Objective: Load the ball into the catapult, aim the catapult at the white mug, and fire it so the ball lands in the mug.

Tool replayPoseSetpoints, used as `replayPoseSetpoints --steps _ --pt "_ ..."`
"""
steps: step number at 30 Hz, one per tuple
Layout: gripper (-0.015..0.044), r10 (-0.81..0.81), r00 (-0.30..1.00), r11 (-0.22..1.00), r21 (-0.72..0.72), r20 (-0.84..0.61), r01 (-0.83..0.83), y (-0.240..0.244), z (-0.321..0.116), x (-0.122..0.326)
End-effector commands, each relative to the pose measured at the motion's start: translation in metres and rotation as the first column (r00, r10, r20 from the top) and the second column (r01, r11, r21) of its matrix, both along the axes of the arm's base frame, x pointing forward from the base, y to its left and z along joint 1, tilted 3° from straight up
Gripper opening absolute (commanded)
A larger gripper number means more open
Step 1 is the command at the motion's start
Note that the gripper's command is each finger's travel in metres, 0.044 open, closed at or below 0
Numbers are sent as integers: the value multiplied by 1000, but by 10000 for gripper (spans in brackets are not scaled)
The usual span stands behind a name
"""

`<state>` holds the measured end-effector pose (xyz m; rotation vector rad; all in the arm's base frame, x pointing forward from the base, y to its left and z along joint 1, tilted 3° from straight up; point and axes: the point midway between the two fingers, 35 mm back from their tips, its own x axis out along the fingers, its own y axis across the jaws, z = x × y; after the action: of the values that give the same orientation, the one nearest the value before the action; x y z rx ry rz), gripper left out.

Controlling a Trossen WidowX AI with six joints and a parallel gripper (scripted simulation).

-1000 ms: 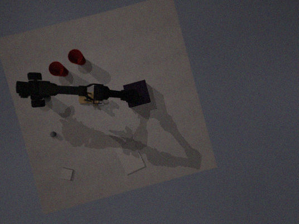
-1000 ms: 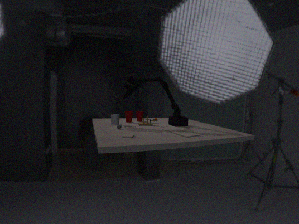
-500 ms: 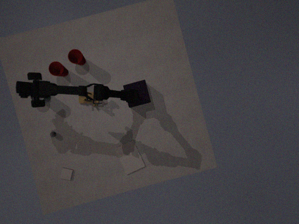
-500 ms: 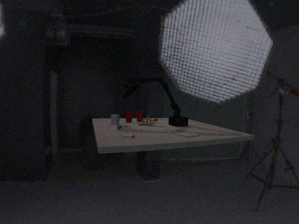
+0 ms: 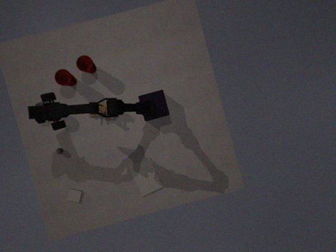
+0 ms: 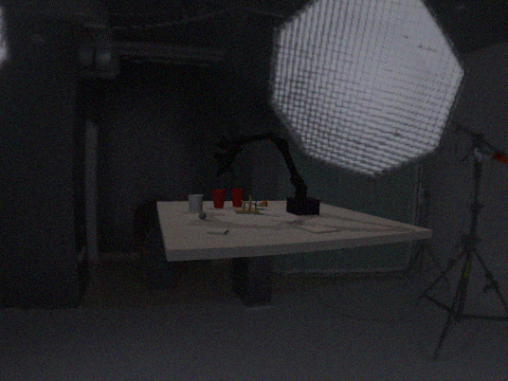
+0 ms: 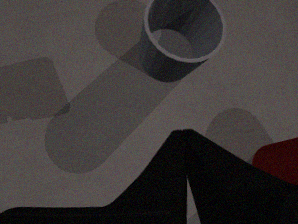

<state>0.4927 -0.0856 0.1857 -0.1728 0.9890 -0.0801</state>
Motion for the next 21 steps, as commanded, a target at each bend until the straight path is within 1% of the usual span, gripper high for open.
replayPoseSetpoints --steps 1,11,21 --pt "0 62 993 996 -53 -103 -68 18 -19 -18" --pt "0 191 924 959 -139 -332 -249 55 -55 -63" --pt "0 291 782 871 -185 -552 -454 81 -82 -113"
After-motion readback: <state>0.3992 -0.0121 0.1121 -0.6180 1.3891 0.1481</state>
